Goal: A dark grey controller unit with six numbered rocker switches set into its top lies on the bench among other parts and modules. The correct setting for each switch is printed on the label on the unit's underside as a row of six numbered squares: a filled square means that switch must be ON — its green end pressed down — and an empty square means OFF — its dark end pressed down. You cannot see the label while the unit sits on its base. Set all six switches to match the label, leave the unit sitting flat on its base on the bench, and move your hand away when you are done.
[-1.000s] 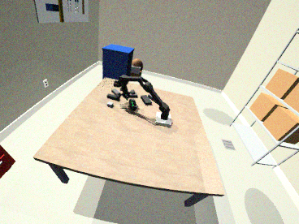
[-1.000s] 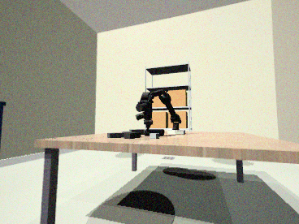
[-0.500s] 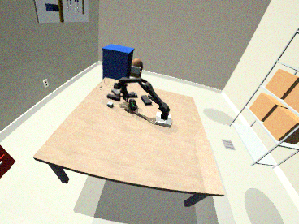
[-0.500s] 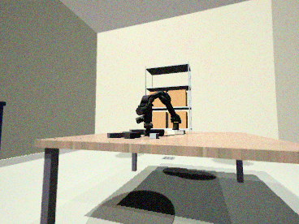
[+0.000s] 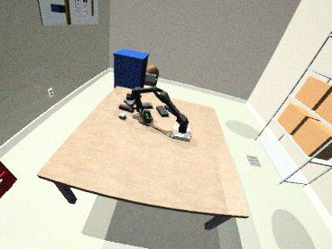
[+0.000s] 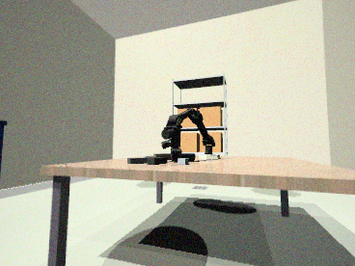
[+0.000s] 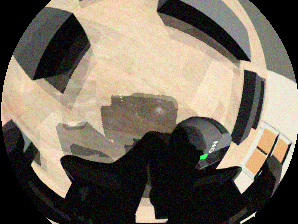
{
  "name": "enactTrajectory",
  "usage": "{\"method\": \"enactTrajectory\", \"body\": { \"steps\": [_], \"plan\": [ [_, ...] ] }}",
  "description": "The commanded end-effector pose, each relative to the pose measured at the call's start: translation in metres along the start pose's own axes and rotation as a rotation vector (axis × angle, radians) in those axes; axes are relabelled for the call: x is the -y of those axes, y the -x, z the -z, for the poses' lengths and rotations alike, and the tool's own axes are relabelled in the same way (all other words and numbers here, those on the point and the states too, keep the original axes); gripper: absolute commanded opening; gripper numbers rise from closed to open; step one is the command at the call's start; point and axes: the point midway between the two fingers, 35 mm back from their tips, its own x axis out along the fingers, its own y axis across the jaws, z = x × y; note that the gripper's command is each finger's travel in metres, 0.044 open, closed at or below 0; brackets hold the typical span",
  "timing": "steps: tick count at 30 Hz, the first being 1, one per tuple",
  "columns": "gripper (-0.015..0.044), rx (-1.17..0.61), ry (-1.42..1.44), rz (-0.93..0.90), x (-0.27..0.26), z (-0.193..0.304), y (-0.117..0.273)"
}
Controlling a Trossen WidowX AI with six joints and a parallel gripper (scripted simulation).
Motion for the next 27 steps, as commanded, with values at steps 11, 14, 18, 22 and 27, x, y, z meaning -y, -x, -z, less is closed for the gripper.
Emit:
{"method": "enactTrajectory", "body": {
  "steps": [11,14,18,22,27],
  "plan": [
    [0.0000,-0.002,-0.004,-0.003,0.0048,0.0004,-0.0013],
    [0.0000,-0.002,-0.004,-0.003,0.0059,0.0004,-0.0016],
    [0.0000,-0.002,-0.004,-0.003,0.0074,0.0004,-0.0021],
    [0.0000,-0.002,-0.004,-0.003,0.0090,0.0004,-0.0027],
    [0.0000,-0.002,-0.004,-0.003,0.0108,0.0004,-0.0033]
  ]
}}
